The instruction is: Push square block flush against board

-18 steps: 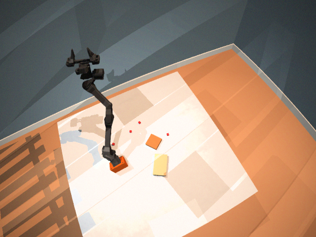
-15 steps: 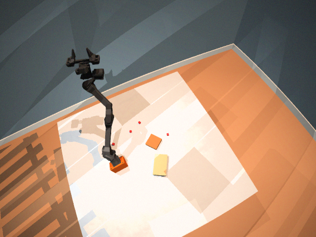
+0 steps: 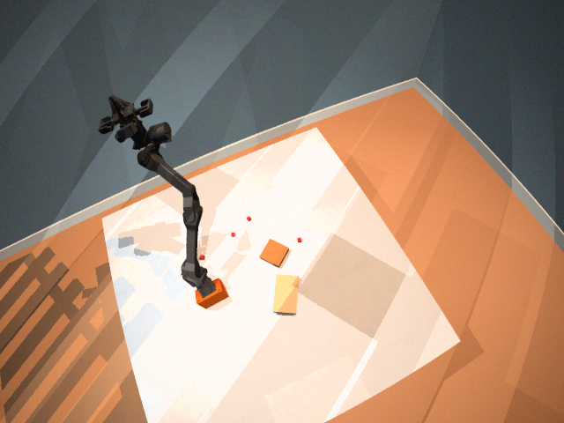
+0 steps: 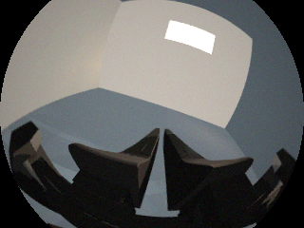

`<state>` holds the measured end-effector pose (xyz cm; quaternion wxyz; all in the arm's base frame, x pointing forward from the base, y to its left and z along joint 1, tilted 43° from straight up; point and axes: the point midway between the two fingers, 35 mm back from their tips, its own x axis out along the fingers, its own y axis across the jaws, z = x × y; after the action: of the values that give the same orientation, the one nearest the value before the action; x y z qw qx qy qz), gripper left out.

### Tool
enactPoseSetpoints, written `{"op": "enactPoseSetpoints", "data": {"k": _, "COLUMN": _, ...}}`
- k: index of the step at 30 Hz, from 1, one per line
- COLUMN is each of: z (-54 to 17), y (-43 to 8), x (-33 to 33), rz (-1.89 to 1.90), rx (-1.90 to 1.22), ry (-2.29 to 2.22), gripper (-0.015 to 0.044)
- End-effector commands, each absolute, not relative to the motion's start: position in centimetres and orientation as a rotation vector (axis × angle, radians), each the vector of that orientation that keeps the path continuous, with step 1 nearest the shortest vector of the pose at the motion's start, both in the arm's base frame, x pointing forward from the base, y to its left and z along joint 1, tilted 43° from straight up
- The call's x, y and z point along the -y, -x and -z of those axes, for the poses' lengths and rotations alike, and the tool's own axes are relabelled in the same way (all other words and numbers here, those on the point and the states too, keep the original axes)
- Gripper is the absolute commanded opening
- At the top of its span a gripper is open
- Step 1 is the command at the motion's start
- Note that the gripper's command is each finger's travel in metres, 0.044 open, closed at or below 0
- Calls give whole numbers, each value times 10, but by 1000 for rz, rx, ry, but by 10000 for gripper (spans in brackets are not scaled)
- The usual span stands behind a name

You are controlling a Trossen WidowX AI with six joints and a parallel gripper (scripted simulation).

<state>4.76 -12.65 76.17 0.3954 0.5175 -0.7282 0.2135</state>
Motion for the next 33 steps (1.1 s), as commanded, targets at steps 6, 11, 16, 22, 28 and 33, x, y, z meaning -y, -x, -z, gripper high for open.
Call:
{"op": "enactPoseSetpoints", "data": {"k": 6, "z": -763, "y": 13, "x": 98, "rz": -753, "rx": 1957, "ry": -1168, "gripper": 0}}
{"op": "enactPoseSetpoints", "data": {"k": 11, "z": -761, "y": 41, "x": 78, "rz": -854, "rx": 1997, "ry": -1067, "gripper": 0}}
{"op": "enactPoseSetpoints", "data": {"k": 16, "z": -759, "y": 61, "x": 59, "rz": -903, "rx": 2017, "ry": -961, "gripper": 0}}
{"op": "enactPoseSetpoints", "data": {"k": 22, "z": -758, "y": 77, "x": 37, "rz": -913, "rx": 2031, "ry": -841, "gripper": 0}}
{"op": "enactPoseSetpoints", "data": {"k": 28, "z": -751, "y": 98, "x": 7, "rz": -1029, "rx": 2035, "ry": -733, "gripper": 0}}
{"op": "enactPoseSetpoints", "data": {"k": 33, "z": -743, "y": 114, "x": -23, "rz": -1134, "rx": 2019, "ry": -632, "gripper": 0}}
